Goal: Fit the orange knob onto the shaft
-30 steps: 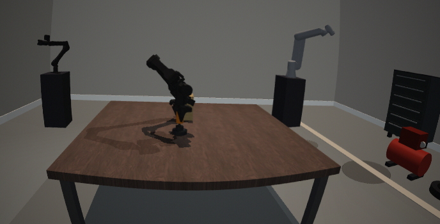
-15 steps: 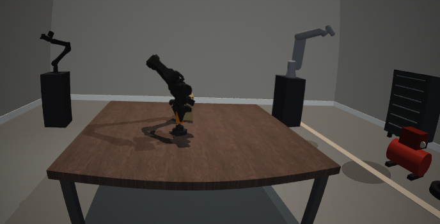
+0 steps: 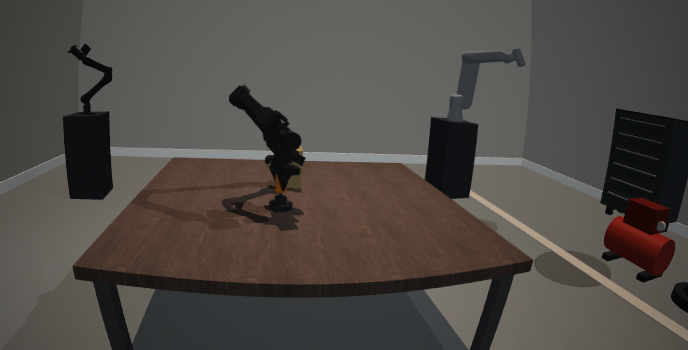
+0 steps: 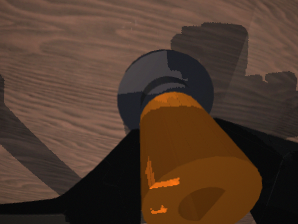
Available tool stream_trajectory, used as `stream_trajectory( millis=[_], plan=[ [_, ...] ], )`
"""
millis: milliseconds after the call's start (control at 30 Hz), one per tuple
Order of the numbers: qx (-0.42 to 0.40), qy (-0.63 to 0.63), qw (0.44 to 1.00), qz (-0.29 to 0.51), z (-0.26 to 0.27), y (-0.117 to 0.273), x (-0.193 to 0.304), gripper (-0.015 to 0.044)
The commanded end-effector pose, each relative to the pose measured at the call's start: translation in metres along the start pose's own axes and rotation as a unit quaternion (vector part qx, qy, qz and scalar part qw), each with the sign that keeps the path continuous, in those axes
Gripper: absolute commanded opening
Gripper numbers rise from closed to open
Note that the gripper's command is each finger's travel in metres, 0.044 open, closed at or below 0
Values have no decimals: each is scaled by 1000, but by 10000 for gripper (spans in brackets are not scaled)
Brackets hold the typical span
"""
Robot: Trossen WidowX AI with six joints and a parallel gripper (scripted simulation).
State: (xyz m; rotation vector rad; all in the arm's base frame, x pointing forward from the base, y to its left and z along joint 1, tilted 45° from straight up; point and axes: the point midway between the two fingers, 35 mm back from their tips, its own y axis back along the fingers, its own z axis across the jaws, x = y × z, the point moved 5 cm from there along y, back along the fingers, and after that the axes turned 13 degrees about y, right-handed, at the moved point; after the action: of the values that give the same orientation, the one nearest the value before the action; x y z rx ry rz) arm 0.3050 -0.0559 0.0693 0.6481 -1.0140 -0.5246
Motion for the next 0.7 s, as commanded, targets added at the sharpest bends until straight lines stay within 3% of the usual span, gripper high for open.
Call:
stream_trajectory(
  millis=[0,167,667],
  plan=[
    [4,11,1000,0,-1,3,0,0],
    [4,97,995,0,-2,4,1,0],
    [4,103,995,0,-1,-2,0,0]
  ],
)
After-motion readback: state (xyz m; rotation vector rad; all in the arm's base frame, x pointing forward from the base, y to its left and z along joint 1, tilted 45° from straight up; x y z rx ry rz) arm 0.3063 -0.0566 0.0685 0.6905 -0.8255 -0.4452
